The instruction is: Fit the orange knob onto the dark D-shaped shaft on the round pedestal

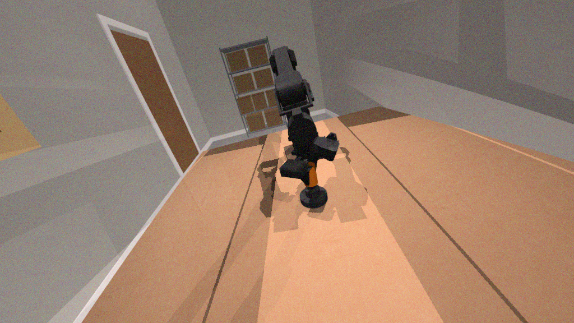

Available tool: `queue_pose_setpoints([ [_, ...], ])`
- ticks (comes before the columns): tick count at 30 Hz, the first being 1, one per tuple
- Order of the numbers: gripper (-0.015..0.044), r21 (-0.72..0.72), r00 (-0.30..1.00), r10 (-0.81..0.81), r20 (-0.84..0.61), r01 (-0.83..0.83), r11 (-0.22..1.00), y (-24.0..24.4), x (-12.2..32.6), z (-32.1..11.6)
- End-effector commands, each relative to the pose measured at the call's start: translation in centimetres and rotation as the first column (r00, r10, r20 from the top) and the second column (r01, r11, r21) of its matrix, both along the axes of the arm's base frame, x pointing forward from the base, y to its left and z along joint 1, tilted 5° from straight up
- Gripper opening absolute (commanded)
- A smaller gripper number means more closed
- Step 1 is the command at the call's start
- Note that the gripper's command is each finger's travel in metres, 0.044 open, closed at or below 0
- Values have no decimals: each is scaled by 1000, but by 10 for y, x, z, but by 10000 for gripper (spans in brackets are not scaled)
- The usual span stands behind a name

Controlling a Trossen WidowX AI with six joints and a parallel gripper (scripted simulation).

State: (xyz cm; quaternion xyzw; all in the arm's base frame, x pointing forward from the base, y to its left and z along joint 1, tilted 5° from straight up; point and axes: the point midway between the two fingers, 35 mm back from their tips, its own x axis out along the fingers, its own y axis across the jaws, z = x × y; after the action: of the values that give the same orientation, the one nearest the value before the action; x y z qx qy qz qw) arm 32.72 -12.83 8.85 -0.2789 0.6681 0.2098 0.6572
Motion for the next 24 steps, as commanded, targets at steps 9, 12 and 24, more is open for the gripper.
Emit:
queue_pose_setpoints([
  [9, 0, -6, 988, 154, -4, -154, 988, -3, 7, 5],
  [12, 0, -6, 988, 154, -4, -154, 988, -3, 7, 0],
  [24, 0, -6, 988, 154, -3, -154, 988, -4, 8, 1],
])
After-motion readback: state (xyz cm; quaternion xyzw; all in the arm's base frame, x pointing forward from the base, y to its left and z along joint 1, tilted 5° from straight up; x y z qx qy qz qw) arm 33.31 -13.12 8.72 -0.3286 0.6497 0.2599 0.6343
